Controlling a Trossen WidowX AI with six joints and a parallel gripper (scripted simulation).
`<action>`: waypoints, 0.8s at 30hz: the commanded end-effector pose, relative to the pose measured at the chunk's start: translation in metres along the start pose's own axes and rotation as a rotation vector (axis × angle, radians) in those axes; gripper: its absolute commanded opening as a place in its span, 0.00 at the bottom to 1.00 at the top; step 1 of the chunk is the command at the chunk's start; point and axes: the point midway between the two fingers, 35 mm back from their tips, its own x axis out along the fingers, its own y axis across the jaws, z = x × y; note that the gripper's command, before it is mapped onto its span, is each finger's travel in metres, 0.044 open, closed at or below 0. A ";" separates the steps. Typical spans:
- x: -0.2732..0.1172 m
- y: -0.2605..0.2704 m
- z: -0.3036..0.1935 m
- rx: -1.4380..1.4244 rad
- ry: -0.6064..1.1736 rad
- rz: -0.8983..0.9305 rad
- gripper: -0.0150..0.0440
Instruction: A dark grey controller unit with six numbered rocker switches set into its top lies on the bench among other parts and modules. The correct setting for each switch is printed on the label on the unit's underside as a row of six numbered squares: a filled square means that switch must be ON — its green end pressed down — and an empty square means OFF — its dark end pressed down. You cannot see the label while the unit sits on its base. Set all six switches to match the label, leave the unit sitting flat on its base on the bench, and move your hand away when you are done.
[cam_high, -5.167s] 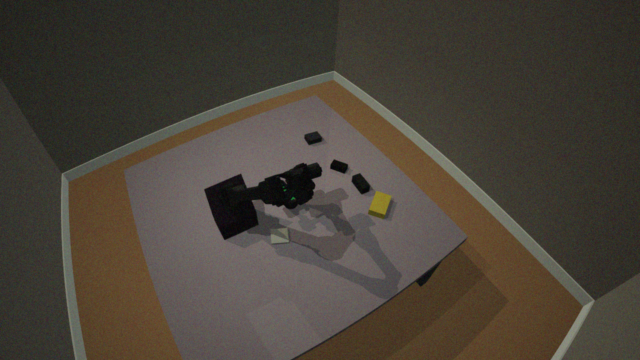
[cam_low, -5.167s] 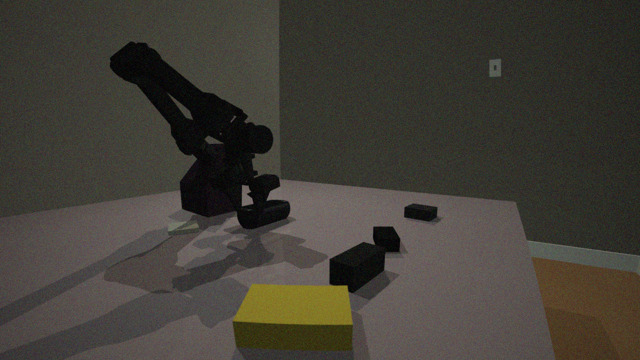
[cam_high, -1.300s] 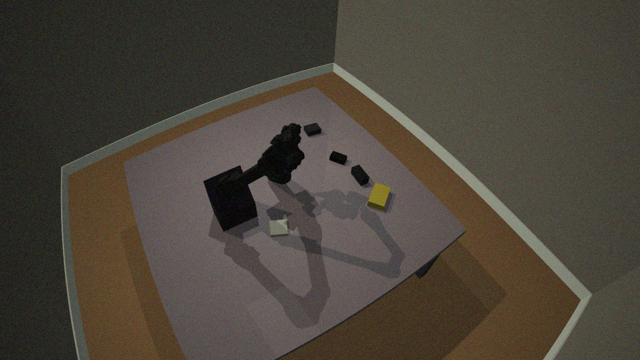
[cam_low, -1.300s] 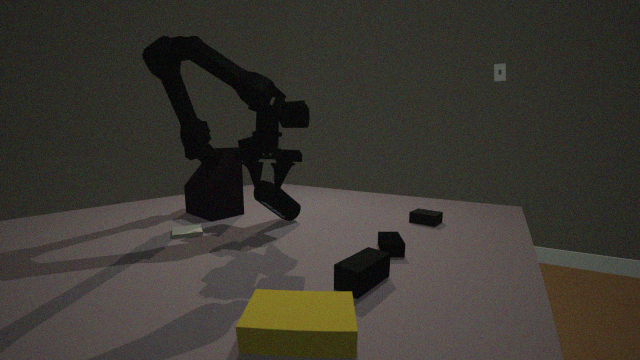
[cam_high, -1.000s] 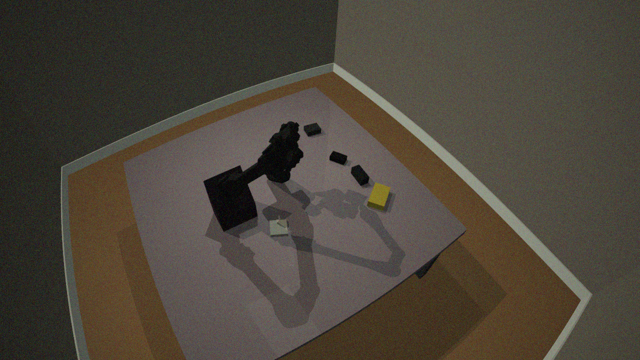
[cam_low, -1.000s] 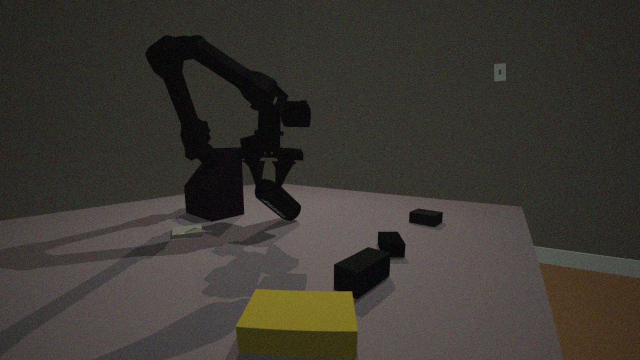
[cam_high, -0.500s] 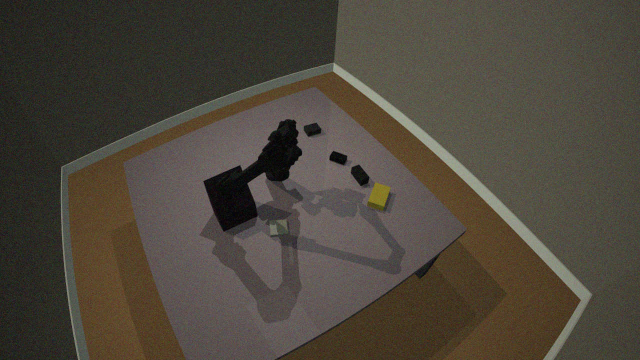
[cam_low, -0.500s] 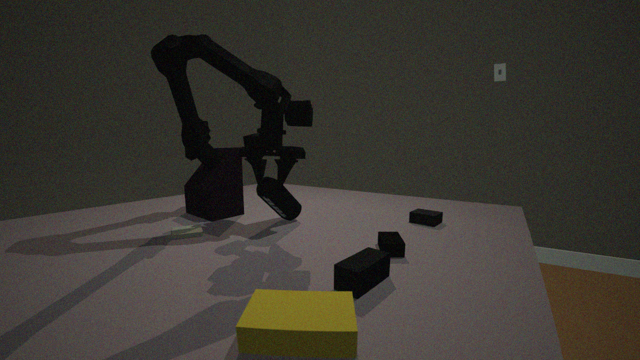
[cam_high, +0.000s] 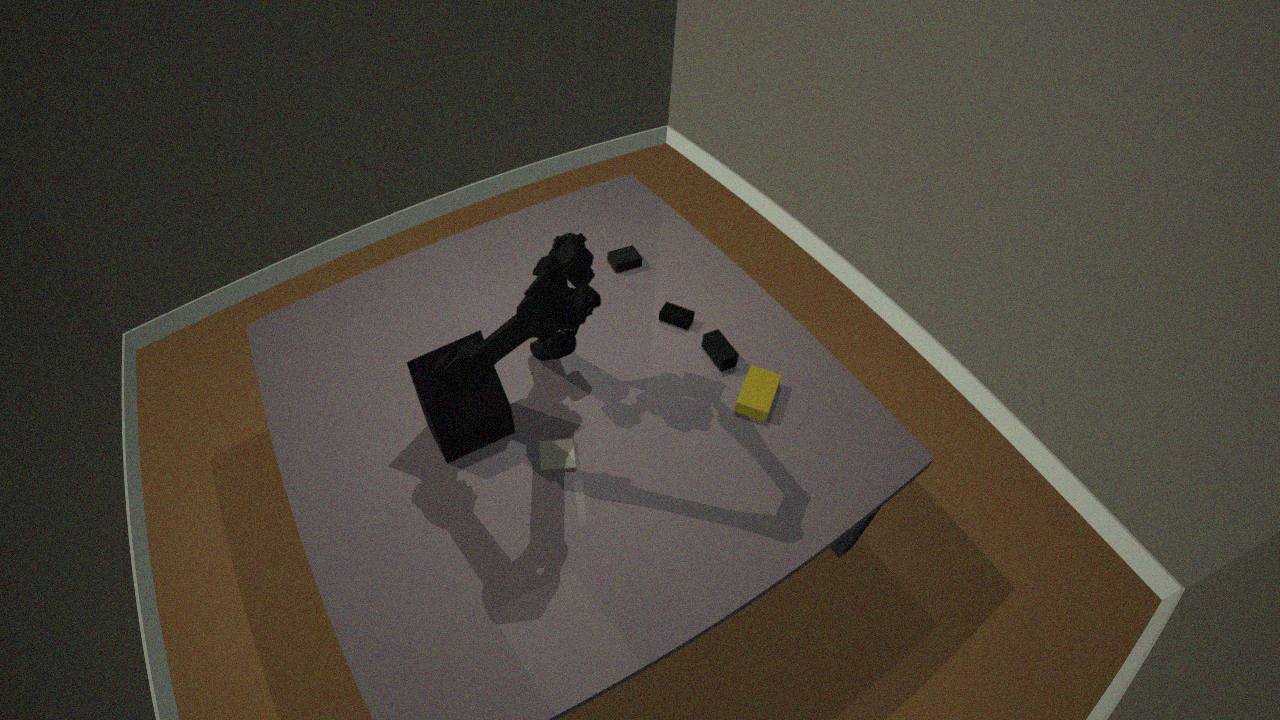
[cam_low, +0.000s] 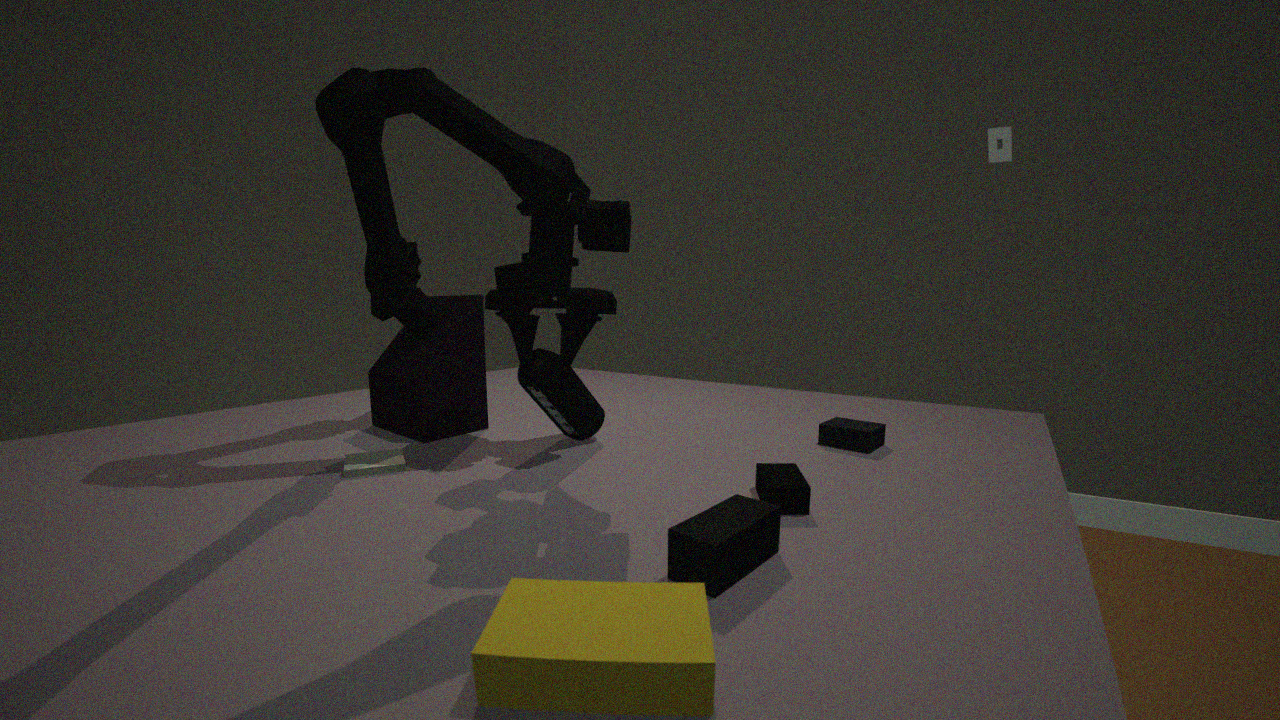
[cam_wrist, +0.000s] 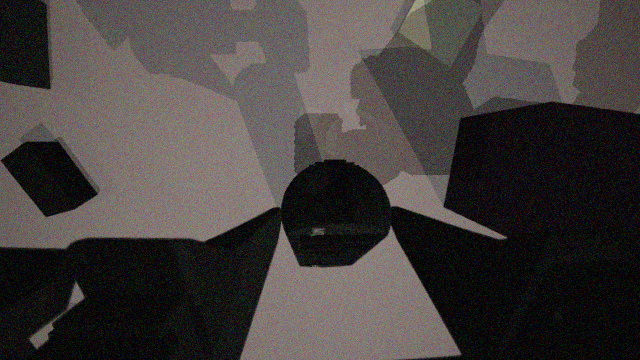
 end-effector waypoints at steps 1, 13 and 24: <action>-0.005 0.002 -0.005 0.005 -0.001 0.009 0.82; -0.008 0.002 -0.012 0.005 -0.019 0.009 0.82; -0.011 0.000 -0.019 0.005 -0.035 0.009 0.82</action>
